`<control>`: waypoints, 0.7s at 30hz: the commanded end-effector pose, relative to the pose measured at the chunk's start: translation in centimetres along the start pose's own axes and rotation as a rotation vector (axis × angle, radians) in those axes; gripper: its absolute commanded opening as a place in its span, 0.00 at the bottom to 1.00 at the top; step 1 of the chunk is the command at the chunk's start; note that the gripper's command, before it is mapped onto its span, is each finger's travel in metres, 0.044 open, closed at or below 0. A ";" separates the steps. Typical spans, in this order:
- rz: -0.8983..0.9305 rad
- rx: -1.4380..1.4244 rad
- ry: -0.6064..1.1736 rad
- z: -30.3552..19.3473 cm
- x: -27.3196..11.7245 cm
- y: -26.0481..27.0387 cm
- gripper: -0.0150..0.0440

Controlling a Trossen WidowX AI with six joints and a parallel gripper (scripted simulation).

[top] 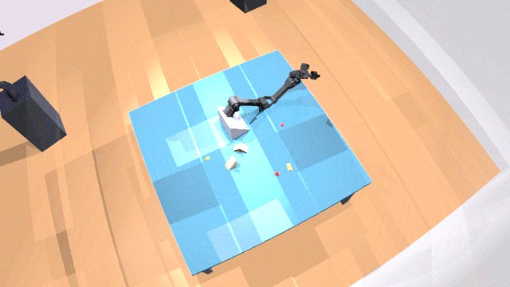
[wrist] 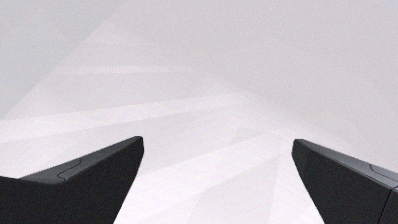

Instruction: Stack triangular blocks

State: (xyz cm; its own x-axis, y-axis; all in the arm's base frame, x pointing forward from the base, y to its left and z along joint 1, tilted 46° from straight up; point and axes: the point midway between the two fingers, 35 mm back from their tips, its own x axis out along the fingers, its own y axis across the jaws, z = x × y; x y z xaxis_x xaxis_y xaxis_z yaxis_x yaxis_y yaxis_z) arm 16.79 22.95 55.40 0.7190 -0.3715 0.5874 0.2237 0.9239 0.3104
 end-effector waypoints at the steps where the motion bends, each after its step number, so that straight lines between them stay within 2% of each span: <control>1: -0.002 0.010 0.000 0.2 0.0 -0.2 0.98; 6: -0.070 0.272 -0.001 5.6 1.5 -6.2 1.00; 12: -0.154 0.523 0.010 8.7 3.0 -13.2 1.00; 16: -0.247 0.734 0.049 9.5 4.9 -19.4 1.00; 21: -0.382 0.969 0.121 8.0 7.5 -26.6 1.00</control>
State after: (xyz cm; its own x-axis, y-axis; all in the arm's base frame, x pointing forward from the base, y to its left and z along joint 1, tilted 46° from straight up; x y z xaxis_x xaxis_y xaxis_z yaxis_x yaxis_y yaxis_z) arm 9.91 0.23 59.17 0.7551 -0.5408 0.3705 -0.1176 0.4442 0.8882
